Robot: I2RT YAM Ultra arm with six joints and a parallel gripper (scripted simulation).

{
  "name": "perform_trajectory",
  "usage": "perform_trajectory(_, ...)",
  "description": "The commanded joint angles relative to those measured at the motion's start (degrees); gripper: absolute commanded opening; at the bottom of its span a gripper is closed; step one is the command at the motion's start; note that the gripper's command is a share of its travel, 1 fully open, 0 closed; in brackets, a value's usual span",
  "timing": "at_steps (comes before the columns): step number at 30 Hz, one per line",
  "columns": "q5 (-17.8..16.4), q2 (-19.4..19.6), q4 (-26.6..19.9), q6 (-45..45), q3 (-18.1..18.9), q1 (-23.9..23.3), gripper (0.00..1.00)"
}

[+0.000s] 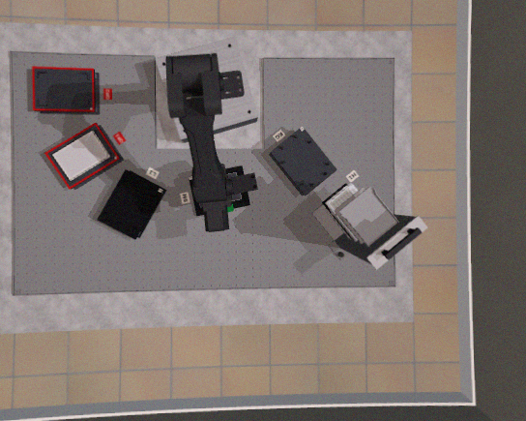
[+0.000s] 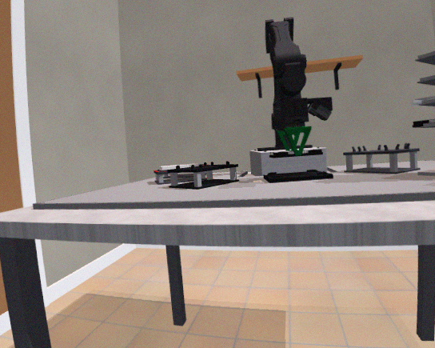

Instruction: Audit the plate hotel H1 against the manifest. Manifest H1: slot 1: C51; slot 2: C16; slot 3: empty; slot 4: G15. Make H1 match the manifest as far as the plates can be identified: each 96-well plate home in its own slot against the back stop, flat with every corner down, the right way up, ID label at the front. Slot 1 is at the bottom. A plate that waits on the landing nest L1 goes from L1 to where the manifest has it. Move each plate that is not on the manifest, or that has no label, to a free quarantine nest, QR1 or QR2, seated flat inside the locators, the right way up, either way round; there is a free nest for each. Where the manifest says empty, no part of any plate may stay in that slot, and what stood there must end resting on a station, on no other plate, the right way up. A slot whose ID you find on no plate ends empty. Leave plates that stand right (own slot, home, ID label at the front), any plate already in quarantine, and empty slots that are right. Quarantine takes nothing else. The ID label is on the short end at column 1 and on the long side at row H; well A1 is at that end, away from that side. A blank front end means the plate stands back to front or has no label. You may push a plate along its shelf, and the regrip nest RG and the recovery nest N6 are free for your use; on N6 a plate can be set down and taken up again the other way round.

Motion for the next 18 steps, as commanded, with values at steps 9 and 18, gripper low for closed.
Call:
perform_trajectory(9, -0.03, -2.39, -3.17, -0.11, 1.86, -0.1, 0.86)
perform_trajectory(18, -0.03, -3.13, -4.76, -0.12, 2.71, -0.12, 0.86)
